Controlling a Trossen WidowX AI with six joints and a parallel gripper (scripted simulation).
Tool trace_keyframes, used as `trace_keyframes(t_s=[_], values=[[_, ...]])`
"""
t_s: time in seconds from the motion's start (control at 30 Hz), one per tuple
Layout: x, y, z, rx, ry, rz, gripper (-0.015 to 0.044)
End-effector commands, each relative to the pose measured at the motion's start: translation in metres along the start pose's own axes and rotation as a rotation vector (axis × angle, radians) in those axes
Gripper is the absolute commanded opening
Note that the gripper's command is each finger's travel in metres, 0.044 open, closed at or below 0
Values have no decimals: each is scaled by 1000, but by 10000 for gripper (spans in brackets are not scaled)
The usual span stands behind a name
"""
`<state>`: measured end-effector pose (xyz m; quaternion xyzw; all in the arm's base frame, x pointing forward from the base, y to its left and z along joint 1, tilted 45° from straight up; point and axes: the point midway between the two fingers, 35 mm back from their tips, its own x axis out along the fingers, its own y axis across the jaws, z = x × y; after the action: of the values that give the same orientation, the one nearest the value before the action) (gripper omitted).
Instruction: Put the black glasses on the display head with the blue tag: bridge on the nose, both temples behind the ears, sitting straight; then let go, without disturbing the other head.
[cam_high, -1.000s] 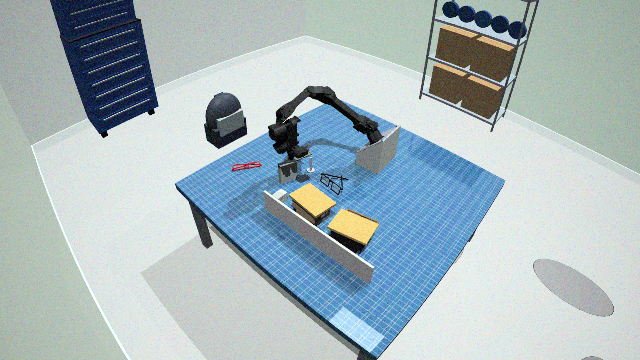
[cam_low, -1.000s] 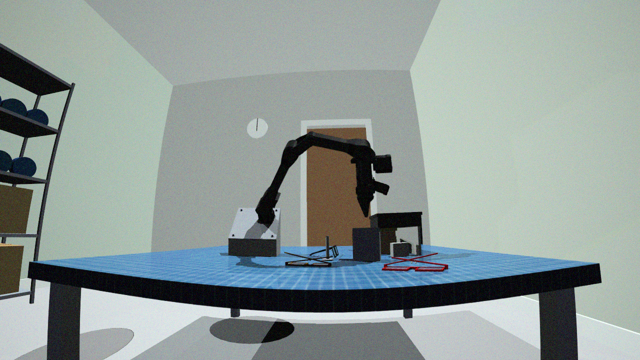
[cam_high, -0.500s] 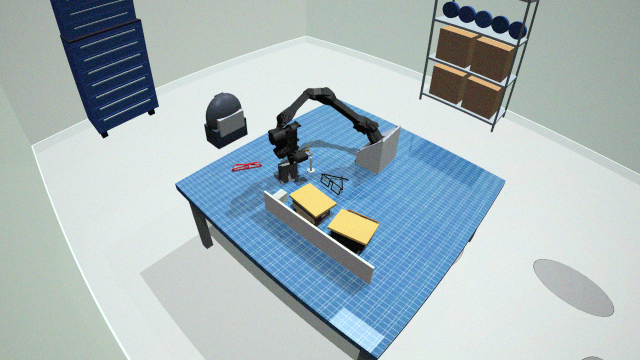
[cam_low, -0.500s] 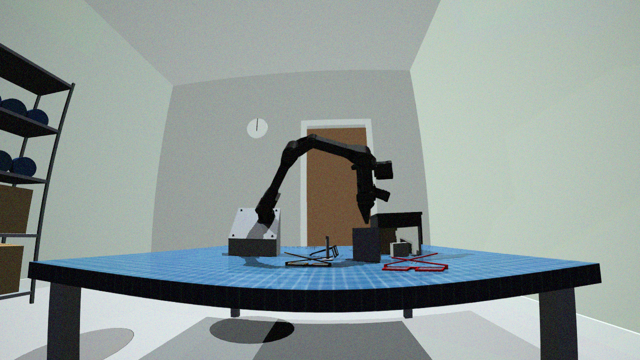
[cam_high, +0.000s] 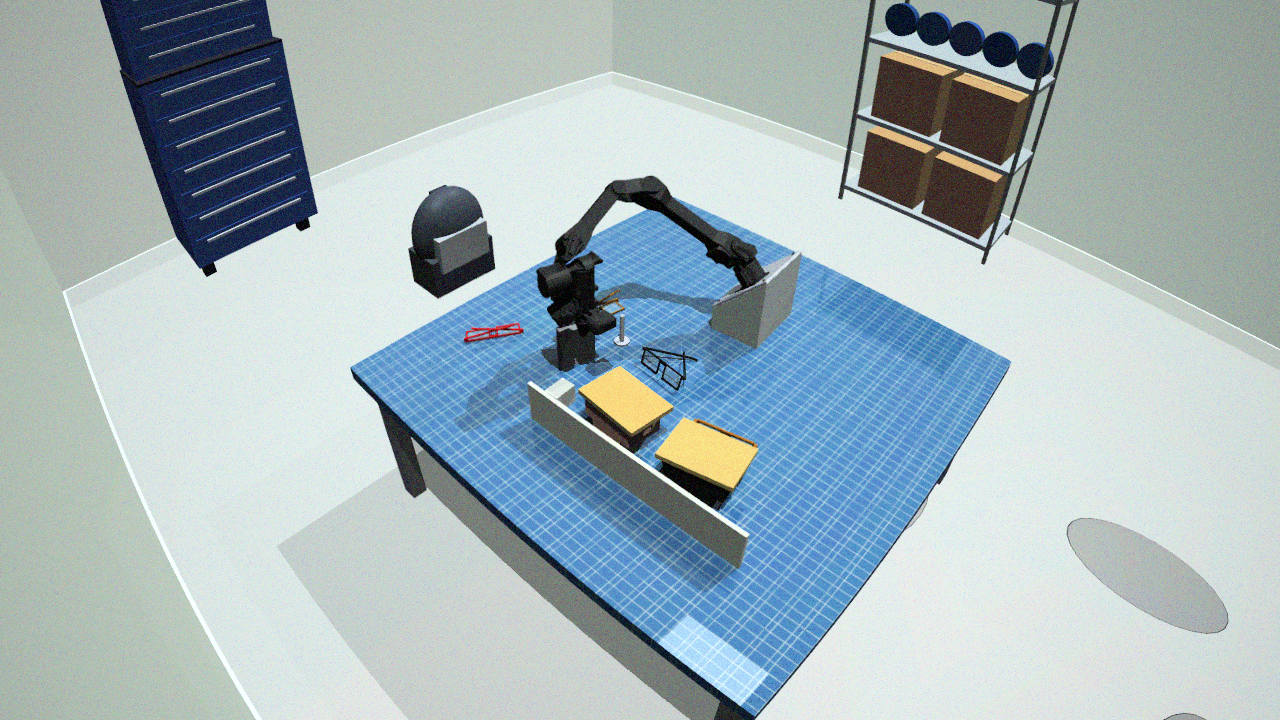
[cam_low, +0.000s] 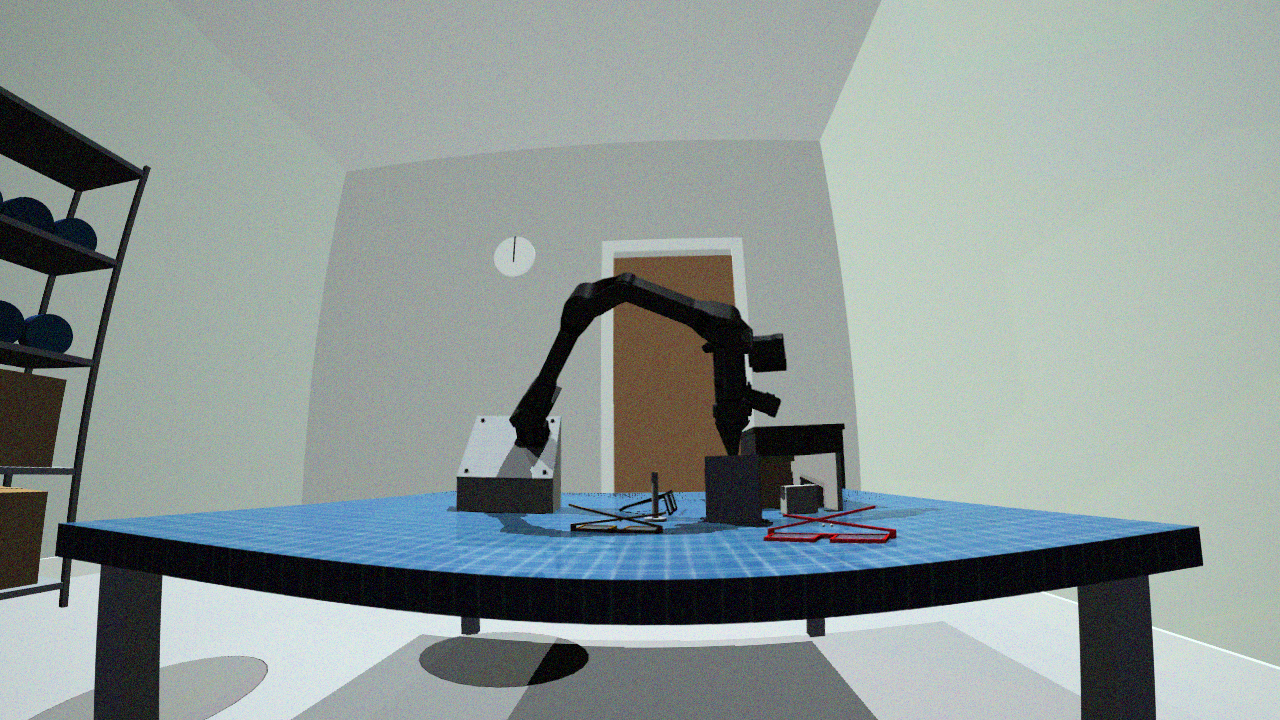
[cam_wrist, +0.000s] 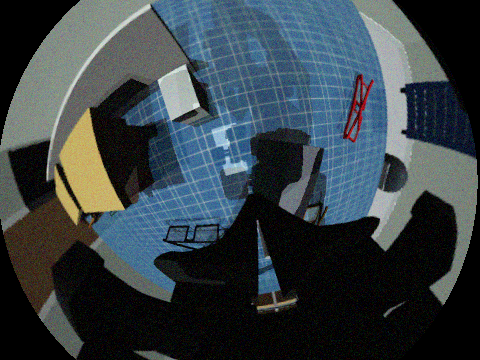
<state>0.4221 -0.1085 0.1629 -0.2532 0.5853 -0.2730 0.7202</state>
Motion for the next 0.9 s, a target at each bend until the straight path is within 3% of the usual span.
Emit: trace_keyframes(t_s=[0.0, 0.87], values=[[8, 0, -2, -6, 7, 1, 0], [9, -26, -1, -6, 7, 1, 0]])
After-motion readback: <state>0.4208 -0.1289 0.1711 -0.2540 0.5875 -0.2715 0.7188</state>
